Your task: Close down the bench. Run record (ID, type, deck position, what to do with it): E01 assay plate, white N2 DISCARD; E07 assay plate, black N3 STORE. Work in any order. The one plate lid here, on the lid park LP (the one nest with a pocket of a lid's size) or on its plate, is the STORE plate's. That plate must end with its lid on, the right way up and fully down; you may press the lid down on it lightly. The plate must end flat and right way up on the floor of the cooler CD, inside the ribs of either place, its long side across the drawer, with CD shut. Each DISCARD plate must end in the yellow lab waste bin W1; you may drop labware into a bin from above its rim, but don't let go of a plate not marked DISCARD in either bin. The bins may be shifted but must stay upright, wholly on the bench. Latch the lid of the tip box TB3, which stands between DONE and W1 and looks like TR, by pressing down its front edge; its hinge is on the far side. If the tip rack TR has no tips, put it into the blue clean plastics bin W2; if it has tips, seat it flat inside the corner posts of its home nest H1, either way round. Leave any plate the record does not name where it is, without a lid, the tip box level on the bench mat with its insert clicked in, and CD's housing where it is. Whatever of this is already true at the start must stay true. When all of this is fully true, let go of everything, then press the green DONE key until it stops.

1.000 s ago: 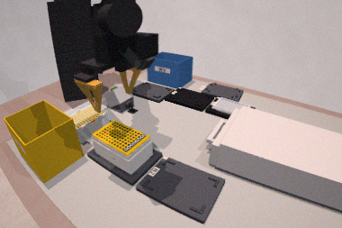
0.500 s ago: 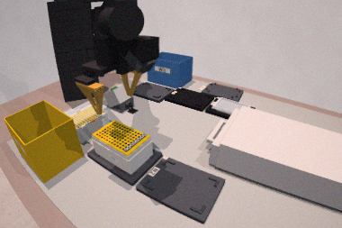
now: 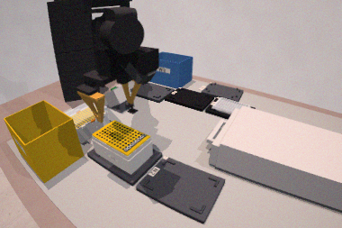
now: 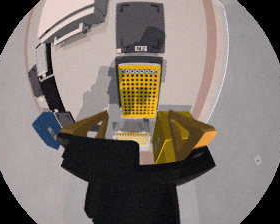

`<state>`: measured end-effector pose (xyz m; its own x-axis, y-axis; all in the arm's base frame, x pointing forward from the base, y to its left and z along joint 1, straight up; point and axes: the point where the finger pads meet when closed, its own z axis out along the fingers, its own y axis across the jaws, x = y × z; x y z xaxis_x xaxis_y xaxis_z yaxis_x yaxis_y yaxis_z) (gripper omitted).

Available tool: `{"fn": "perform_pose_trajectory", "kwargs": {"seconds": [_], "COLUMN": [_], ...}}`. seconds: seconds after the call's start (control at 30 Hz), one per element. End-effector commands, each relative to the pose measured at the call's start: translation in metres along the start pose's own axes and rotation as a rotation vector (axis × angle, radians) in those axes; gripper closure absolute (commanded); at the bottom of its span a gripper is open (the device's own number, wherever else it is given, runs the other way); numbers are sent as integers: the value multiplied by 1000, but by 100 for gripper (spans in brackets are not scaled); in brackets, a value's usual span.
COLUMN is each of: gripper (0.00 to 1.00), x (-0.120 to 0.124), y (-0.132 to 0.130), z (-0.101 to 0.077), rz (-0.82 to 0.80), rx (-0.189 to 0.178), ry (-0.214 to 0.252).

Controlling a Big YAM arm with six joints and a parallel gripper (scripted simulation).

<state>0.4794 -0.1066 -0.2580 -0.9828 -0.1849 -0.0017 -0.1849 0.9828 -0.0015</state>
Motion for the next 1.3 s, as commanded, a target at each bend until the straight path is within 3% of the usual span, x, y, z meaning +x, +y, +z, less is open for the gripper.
{"fn": "perform_pose_trajectory", "kwargs": {"seconds": [0.0, 1.27], "gripper": [0, 0], "x": [-19, -18], "y": [-12, -12], "z": [0, 46], "rz": [23, 24], "rx": [18, 18], "ry": [-39, -37]}}
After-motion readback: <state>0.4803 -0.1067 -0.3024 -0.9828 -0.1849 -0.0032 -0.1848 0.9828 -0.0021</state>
